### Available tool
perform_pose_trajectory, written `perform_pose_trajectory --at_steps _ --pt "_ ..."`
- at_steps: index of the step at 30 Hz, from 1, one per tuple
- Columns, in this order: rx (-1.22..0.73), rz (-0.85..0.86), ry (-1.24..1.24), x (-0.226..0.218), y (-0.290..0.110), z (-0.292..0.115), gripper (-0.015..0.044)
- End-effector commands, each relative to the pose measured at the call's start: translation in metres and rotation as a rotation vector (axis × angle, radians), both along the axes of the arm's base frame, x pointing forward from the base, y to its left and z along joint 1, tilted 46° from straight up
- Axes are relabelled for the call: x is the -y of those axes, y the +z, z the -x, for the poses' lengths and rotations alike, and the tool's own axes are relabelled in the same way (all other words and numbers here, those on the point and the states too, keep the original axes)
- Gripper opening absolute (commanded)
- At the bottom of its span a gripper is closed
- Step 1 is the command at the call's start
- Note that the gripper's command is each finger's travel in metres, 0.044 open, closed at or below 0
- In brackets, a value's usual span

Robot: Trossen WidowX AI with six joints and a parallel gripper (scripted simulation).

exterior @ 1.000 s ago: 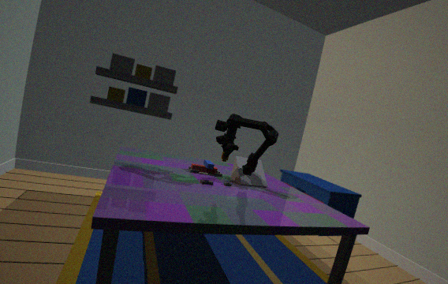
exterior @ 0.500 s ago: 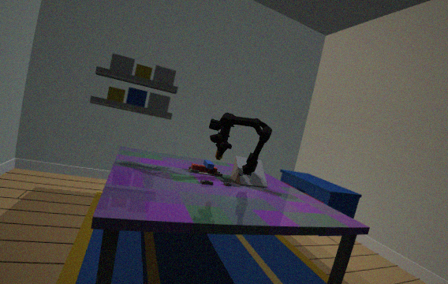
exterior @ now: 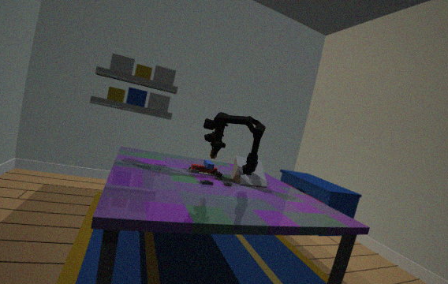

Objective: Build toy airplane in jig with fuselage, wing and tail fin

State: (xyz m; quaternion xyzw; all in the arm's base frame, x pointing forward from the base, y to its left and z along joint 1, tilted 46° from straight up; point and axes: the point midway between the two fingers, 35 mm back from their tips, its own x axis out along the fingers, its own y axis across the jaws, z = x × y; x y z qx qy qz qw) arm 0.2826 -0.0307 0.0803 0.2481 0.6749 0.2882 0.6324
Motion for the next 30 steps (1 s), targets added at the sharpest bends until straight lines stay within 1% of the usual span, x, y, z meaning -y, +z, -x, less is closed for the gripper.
perform_pose_trajectory --at_steps 1,30 --pt "0.006 0.007 -0.004 0.008 -0.008 -0.008 0.0" --pt "-0.018 0.003 -0.02 0.045 -0.081 -0.043 0.0"
